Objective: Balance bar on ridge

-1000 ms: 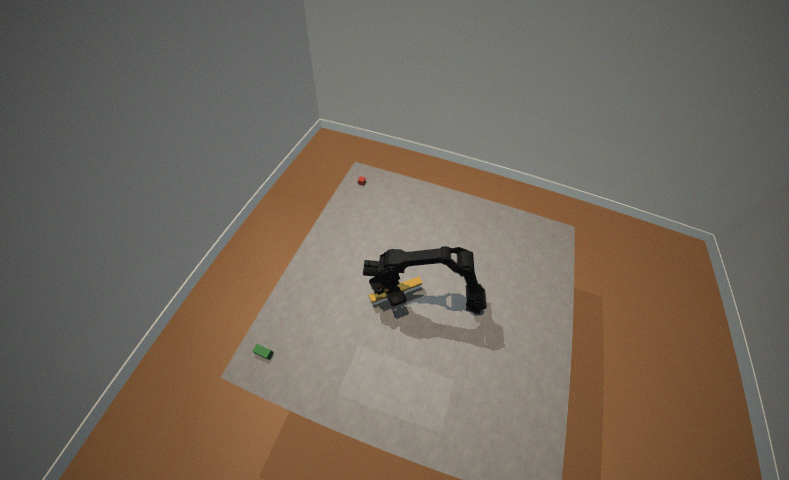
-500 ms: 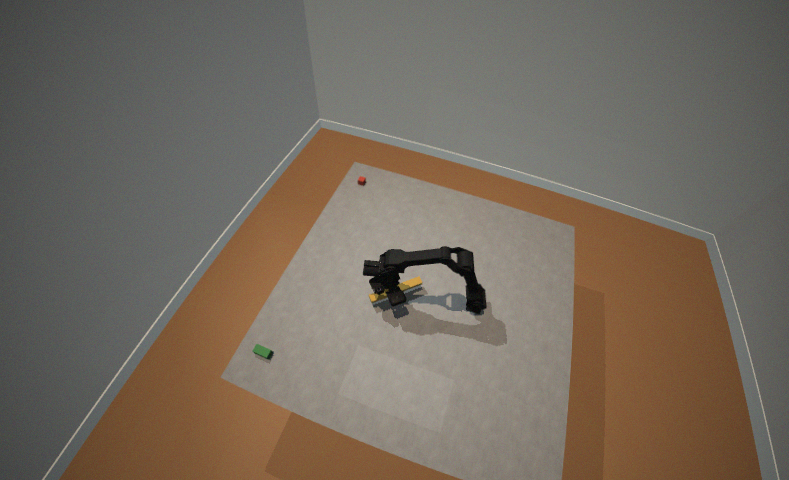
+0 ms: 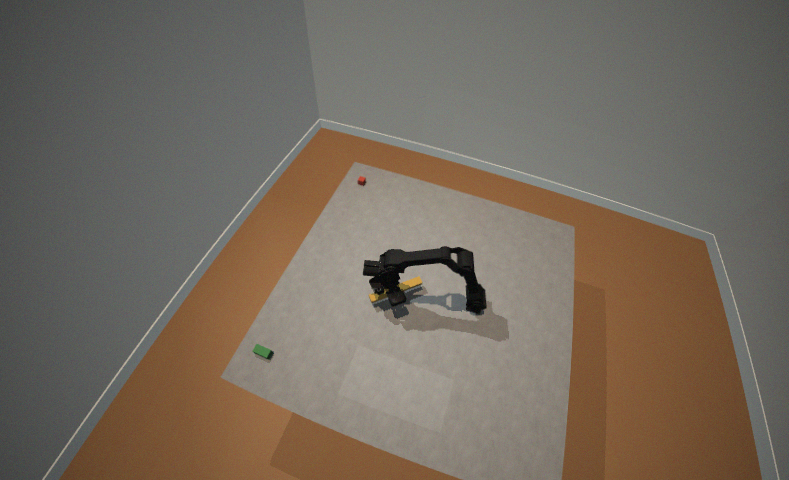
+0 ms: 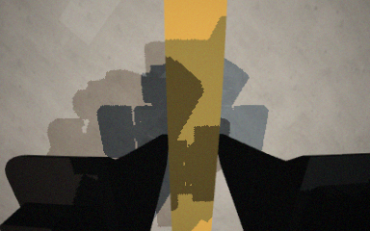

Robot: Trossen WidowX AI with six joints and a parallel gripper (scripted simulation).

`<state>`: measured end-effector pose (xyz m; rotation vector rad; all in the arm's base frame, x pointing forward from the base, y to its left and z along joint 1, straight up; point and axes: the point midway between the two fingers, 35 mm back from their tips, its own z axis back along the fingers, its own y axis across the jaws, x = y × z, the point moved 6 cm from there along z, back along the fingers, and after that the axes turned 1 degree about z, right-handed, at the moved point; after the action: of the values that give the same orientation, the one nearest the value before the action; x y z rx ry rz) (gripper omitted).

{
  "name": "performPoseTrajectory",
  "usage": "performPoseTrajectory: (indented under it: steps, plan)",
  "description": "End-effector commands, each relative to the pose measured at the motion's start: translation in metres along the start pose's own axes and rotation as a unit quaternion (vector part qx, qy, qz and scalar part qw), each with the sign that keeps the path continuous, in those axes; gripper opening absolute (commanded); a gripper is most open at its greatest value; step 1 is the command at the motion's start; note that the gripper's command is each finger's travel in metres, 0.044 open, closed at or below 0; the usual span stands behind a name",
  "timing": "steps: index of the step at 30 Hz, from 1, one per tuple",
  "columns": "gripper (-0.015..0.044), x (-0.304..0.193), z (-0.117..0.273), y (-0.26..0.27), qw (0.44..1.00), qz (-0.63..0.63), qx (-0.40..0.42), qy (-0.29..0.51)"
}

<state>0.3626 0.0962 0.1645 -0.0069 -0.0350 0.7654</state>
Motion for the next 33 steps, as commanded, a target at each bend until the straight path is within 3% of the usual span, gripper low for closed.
performPoseTrajectory:
  steps: [1,23,33]
  plan:
    - [0.0171,0.0000,-0.0001,0.0000,1.000,0.000,0.000,0.000]
    - [0.0185,0.0000,-0.0001,0.0000,1.000,0.000,0.000,0.000]
    - [0.0440,0.0000,-0.0001,0.0000,1.000,0.000,0.000,0.000]
